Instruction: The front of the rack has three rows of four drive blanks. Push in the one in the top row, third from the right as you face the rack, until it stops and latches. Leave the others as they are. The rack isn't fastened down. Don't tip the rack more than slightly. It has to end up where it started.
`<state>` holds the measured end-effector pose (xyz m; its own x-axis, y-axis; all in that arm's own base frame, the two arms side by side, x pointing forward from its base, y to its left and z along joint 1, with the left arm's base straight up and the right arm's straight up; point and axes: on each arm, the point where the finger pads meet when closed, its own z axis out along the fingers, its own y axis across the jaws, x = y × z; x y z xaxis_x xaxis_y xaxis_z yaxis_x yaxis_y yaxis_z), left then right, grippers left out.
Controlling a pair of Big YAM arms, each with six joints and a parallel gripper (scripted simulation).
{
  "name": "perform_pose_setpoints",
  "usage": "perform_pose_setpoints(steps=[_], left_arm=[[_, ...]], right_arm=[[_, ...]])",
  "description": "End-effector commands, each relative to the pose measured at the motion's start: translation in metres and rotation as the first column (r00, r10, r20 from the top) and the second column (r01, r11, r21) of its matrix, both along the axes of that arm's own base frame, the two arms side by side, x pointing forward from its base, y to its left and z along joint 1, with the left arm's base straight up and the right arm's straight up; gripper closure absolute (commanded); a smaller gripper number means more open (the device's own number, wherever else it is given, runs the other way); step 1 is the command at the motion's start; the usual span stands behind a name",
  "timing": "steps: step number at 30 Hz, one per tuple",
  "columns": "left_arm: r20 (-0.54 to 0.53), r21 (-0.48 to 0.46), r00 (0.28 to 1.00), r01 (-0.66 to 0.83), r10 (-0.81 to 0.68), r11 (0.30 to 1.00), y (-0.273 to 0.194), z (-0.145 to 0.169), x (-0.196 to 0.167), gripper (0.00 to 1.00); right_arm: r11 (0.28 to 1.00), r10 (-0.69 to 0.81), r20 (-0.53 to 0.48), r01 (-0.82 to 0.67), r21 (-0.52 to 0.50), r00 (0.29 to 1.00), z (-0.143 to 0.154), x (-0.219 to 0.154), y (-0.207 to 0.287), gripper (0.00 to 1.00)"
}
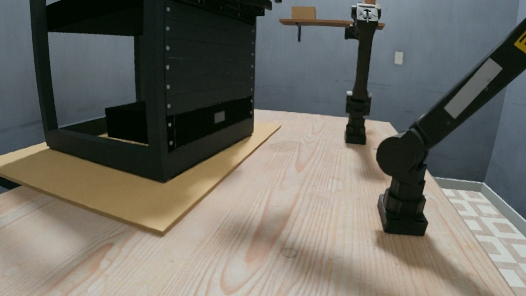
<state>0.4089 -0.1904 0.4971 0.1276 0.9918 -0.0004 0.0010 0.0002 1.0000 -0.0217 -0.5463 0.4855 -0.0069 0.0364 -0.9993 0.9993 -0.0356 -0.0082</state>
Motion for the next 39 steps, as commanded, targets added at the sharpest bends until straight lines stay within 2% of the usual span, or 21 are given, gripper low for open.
perform_pose_setpoints(steps=[1, 9, 10, 39], left_arm=[[0.03, -0.014, 1.0, 0.01, -0.009, 1.0, -0.0025, 0.025, -0.0024, 0.0], [0.03, -0.014, 1.0, 0.01, -0.009, 1.0, -0.0025, 0.025, -0.0024, 0.0], [0.03, -0.014, 1.0, 0.01, -0.009, 1.0, -0.0025, 0.025, -0.0024, 1.0], [0.03, -0.014, 1.0, 0.01, -0.009, 1.0, -0.0025, 0.025, -0.0024, 1.0]], right_arm=[[0.999, -0.013, 0.007, 0.013, -0.036, 1.0, 0.015, -0.0055, 0.0021, 0.0], [0.999, -0.013, 0.007, 0.013, -0.036, 1.0, 0.015, -0.0055, 0.0021, 0.0], [0.999, -0.013, 0.007, 0.013, -0.036, 1.0, 0.015, -0.0055, 0.0021, 0.0], [0.999, -0.013, 0.007, 0.013, -0.036, 1.0, 0.015, -0.0055, 0.0021, 0.0]])
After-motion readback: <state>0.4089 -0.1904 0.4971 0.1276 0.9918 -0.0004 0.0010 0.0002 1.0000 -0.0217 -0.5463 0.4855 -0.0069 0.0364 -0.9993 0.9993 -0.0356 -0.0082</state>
